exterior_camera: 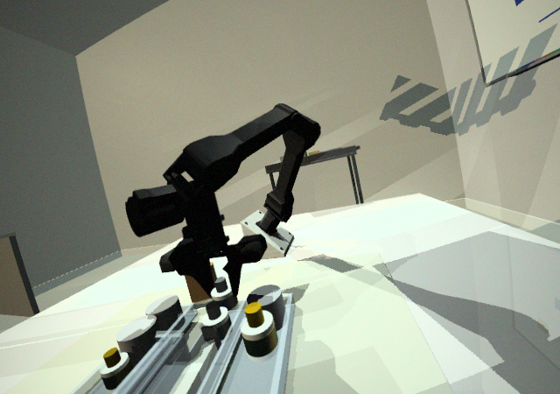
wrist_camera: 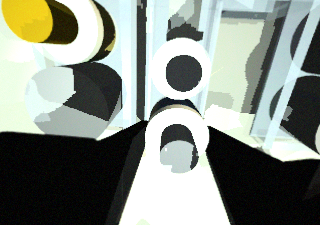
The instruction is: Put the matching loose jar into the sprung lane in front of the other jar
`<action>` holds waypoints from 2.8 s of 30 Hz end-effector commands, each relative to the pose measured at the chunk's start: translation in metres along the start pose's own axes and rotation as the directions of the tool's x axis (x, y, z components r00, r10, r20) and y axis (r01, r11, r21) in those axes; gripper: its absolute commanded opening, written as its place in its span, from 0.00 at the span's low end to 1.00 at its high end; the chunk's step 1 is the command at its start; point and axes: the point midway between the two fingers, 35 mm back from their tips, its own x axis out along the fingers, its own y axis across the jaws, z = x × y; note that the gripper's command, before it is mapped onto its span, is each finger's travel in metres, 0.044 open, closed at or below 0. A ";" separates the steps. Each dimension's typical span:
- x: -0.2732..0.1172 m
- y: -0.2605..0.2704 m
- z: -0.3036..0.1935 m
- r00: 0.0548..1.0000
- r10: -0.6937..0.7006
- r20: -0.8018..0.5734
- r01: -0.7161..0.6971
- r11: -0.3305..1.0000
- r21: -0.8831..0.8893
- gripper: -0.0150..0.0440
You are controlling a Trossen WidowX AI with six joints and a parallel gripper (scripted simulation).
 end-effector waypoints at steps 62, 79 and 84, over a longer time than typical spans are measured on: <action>0.011 0.002 0.007 1.000 0.010 0.021 -0.010 1.000 -0.011 0.25; 0.017 0.002 0.006 1.000 0.011 0.021 -0.010 1.000 -0.011 0.25; 0.019 0.002 0.005 1.000 0.011 0.021 -0.010 1.000 -0.011 0.25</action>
